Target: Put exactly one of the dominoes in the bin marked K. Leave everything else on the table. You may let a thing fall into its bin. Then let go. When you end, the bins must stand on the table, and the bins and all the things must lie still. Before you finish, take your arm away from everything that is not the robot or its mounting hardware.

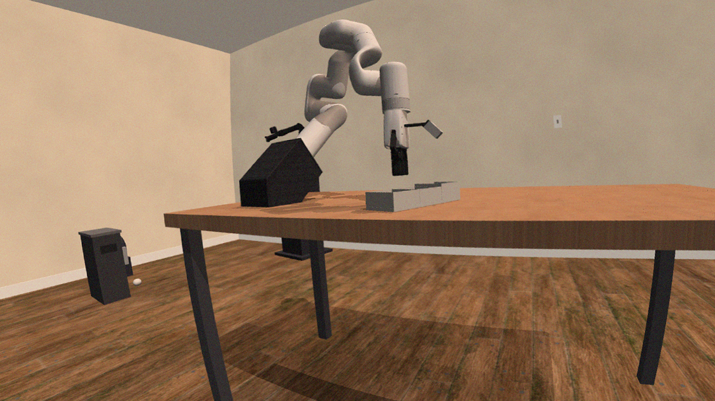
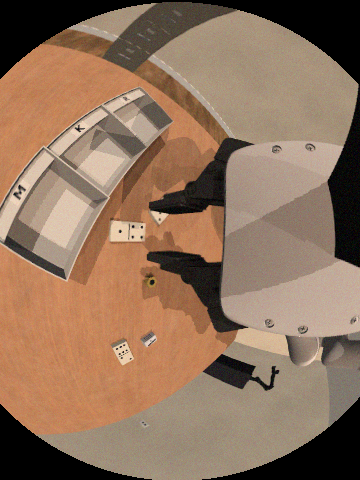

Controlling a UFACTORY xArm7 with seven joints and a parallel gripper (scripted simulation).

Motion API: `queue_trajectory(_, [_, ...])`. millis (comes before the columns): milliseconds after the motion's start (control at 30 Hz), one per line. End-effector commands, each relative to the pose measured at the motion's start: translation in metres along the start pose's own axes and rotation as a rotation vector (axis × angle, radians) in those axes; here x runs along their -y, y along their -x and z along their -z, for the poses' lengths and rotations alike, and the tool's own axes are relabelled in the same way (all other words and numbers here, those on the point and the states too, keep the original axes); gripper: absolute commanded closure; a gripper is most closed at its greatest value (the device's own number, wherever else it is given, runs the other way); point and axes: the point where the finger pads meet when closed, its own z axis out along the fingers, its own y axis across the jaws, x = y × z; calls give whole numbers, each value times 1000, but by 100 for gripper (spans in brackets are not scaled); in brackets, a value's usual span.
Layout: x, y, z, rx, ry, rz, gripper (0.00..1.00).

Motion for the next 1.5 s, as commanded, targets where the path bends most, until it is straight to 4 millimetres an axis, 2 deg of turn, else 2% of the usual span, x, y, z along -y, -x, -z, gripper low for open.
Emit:
queue_trajectory(0, [-1,-1,-14,-2,2,0,59])
queue_trajectory(333, [-1,-1,-53,-2,2,0,59])
queue_trajectory(600, [-2,-2,-53,-2,2,0,59])
queue_trajectory(900, [-1,-1,-65,-2,2,0,59])
queue_trajectory(1333, [-1,-1,-65,-2,2,0,59])
queue_trajectory(1367, [-1,-1,-65,-2,2,0,100])
queue_trajectory(1467, [-1,-1,-65,-2,2,0,100])
